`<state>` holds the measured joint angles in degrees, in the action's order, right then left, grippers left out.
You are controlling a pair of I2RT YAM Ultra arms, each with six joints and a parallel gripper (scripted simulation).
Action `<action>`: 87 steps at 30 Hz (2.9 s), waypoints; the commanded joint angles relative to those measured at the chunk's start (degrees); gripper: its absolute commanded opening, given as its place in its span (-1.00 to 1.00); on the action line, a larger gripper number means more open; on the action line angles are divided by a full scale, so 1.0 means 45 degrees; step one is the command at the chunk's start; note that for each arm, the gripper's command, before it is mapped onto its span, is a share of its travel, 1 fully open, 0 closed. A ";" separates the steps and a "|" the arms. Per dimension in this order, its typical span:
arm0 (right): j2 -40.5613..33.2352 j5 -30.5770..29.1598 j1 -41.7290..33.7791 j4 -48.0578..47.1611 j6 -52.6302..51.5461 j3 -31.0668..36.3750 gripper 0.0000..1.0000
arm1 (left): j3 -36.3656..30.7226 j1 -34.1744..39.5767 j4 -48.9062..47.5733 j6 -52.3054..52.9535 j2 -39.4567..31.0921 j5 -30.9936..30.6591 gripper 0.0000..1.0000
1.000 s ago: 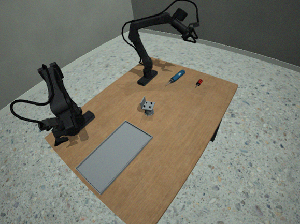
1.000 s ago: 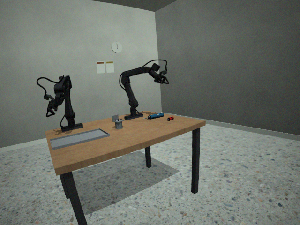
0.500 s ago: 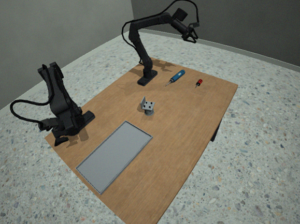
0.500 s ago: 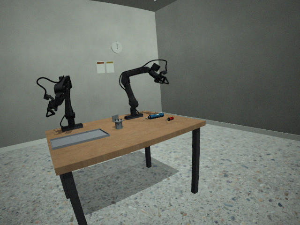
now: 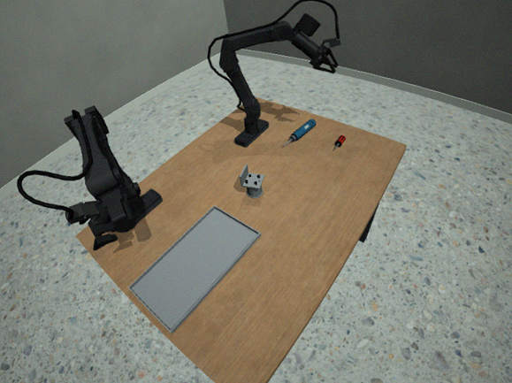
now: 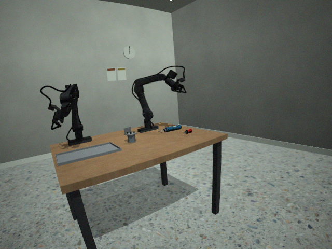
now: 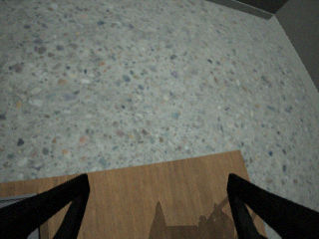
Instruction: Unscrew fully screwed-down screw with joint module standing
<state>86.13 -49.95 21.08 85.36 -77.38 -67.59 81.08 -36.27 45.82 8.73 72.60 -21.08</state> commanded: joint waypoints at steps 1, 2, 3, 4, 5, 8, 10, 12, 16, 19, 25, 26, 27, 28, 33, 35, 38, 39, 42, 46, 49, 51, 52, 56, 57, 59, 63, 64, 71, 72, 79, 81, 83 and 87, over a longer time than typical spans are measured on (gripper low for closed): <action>-0.0042 -0.0099 -0.0001 0.0004 0.0000 -0.0049 1.00 | 0.0081 -0.0001 -0.0067 0.0002 -0.0050 -0.0006 0.65; -0.0042 -0.0099 -0.0001 0.0004 0.0000 -0.0049 1.00 | 0.0081 -0.0001 -0.0067 0.0002 -0.0050 -0.0006 0.65; -0.0042 -0.0099 -0.0001 0.0004 0.0000 -0.0049 1.00 | 0.0081 -0.0001 -0.0067 0.0002 -0.0050 -0.0006 0.65; -0.0042 -0.0099 -0.0001 0.0004 0.0000 -0.0049 1.00 | 0.0081 -0.0001 -0.0067 0.0002 -0.0050 -0.0006 0.65; -0.0042 -0.0099 -0.0001 0.0004 0.0000 -0.0049 1.00 | 0.0081 -0.0001 -0.0067 0.0002 -0.0050 -0.0006 0.30; -0.0042 -0.0099 -0.0001 0.0004 0.0000 -0.0049 1.00 | 0.0081 -0.0001 -0.0067 0.0002 -0.0050 -0.0006 0.30; -0.0042 -0.0099 -0.0001 0.0004 0.0000 -0.0049 1.00 | 0.0081 -0.0001 -0.0067 0.0002 -0.0050 -0.0006 0.30; -0.0042 -0.0099 -0.0001 0.0004 0.0000 -0.0049 1.00 | 0.0081 -0.0001 -0.0067 0.0002 -0.0050 -0.0006 0.30; -0.0042 -0.0099 -0.0001 0.0004 0.0000 -0.0049 1.00 | 0.0081 -0.0001 -0.0067 0.0002 -0.0050 -0.0006 0.30; -0.0042 -0.0099 -0.0001 0.0004 0.0000 -0.0049 1.00 | 0.0081 -0.0001 -0.0067 0.0002 -0.0050 -0.0006 0.30; -0.0042 -0.0099 -0.0001 0.0004 0.0000 -0.0049 1.00 | -0.0548 0.0255 0.0399 -0.0967 0.0275 0.0526 0.30; -0.0042 -0.0099 -0.0001 0.0004 0.0000 -0.0049 1.00 | -0.0643 0.0282 0.0456 -0.1191 0.0311 0.0617 0.30; -0.0042 -0.0099 -0.0001 0.0004 0.0000 -0.0049 1.00 | -0.0738 0.0305 0.0509 -0.1416 0.0354 0.0699 0.30; -0.0042 -0.0099 -0.0001 0.0004 0.0000 -0.0049 1.00 | -0.0831 0.0301 0.0559 -0.1643 0.0402 0.0776 0.30; -0.0042 -0.0099 -0.0001 0.0004 0.0000 -0.0049 1.00 | -0.1245 0.0362 0.0801 -0.2758 0.0742 0.1071 0.30; -0.0042 -0.0099 -0.0001 0.0004 0.0000 -0.0049 1.00 | -0.0754 0.0277 0.0710 -0.2784 0.0775 0.1025 0.30; -0.0042 -0.0099 -0.0001 0.0004 0.0000 -0.0049 1.00 | -0.0985 0.0238 0.0583 -0.2699 0.0573 0.0918 0.30; -0.0042 -0.0099 -0.0001 0.0004 0.0000 -0.0049 1.00 | -0.1333 0.0393 0.0819 -0.3009 0.0391 0.1132 0.30; -0.0042 -0.0099 -0.0001 0.0004 0.0000 -0.0049 1.00 | -0.1597 0.0496 0.1050 -0.3678 0.0909 0.1457 0.30; -0.0042 -0.0099 -0.0001 0.0004 0.0000 -0.0049 1.00 | -0.1968 0.0541 0.1269 -0.4585 0.1088 0.1777 0.30; -0.0042 -0.0099 -0.0001 0.0004 0.0000 -0.0049 1.00 | -0.2222 0.0603 0.1416 -0.5251 0.1288 0.1958 0.30; -0.0042 -0.0099 -0.0001 0.0004 0.0000 -0.0049 1.00 | -0.2310 0.0573 0.1443 -0.5489 0.1384 0.1998 0.30; -0.0042 -0.0099 -0.0001 0.0004 0.0000 -0.0049 1.00 | -0.1827 0.0530 0.1371 -0.5497 0.1400 0.1964 0.30; -0.0042 -0.0099 -0.0001 0.0004 0.0000 -0.0049 1.00 | -0.2398 0.0641 0.1476 -0.5726 0.1089 0.2074 0.30; -0.0042 -0.0099 -0.0001 0.0004 0.0000 -0.0049 1.00 | -0.2481 0.0676 0.1559 -0.5948 0.1311 0.2186 0.30; -0.0042 -0.0099 -0.0001 0.0004 0.0000 -0.0049 1.00 | -0.2654 0.0739 0.1710 -0.6396 0.1535 0.2390 0.30; -0.0042 -0.0099 -0.0001 0.0004 0.0000 -0.0049 1.00 | -0.3020 0.0788 0.1936 -0.7304 0.1715 0.2710 0.30; -0.0042 -0.0099 -0.0001 0.0004 0.0000 -0.0049 1.00 | -0.3108 0.0790 0.1986 -0.7529 0.1776 0.2775 0.30; -0.0042 -0.0099 -0.0001 0.0004 0.0000 -0.0049 1.00 | -0.3118 0.0730 0.1896 -0.8130 0.1823 0.2795 0.30; -0.0042 -0.0099 -0.0001 0.0004 0.0000 -0.0049 1.00 | -0.3118 0.0730 0.1896 -0.8130 0.1823 0.2795 0.30; -0.0042 -0.0099 -0.0001 0.0004 0.0000 -0.0049 1.00 | -0.3982 0.1053 0.2550 -0.9793 0.2294 0.3570 0.30; -0.0042 -0.0099 -0.0001 0.0004 0.0000 -0.0049 1.00 | -0.4163 0.1037 0.2650 -1.0247 0.2410 0.3707 0.30; -0.0042 -0.0099 -0.0001 0.0004 0.0000 -0.0049 1.00 | -0.4340 0.1091 0.2741 -1.0686 0.2547 0.3827 0.30; -0.0042 -0.0099 -0.0001 0.0004 0.0000 -0.0049 1.00 | -0.3932 0.1021 0.2704 -1.0933 0.2519 0.3838 0.30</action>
<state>86.13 -49.93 21.08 85.36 -77.38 -67.59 61.71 -31.92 57.43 -38.02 84.14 -4.86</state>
